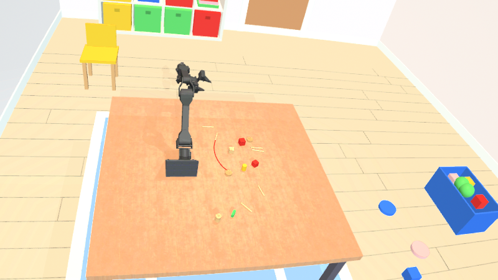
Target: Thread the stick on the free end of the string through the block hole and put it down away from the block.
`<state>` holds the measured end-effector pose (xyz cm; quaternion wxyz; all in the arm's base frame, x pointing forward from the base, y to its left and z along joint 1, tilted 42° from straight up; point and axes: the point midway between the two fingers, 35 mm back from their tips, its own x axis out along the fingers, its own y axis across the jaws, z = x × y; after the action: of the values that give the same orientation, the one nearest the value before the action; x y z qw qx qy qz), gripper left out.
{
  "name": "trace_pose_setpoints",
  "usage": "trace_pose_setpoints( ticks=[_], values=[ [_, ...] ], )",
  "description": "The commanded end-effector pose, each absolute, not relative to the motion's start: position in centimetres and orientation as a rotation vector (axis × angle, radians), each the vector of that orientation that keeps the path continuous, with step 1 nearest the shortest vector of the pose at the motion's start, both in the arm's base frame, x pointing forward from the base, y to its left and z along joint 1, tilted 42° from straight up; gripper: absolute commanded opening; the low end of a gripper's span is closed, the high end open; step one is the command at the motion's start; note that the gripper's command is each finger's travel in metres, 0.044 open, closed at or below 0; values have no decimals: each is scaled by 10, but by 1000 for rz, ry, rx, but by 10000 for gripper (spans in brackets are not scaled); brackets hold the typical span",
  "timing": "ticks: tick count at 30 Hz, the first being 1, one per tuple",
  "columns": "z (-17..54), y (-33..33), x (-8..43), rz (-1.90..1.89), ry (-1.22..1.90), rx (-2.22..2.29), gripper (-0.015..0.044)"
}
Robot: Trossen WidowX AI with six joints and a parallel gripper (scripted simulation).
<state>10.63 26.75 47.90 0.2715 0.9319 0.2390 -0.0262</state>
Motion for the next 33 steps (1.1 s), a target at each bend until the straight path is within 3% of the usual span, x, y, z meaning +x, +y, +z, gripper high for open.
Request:
trace_pose_setpoints(
  ticks=[1, 4, 14, 33],
  values=[
    [479, 267, 106, -71, 644, 2510, 426],
    [474, 270, 110, -67, 636, 2432, 440],
    [387, 289, 177, -50, 647, 1342, 440],
    [304, 269, 234, 34, 838, 456, 440]
  ],
)
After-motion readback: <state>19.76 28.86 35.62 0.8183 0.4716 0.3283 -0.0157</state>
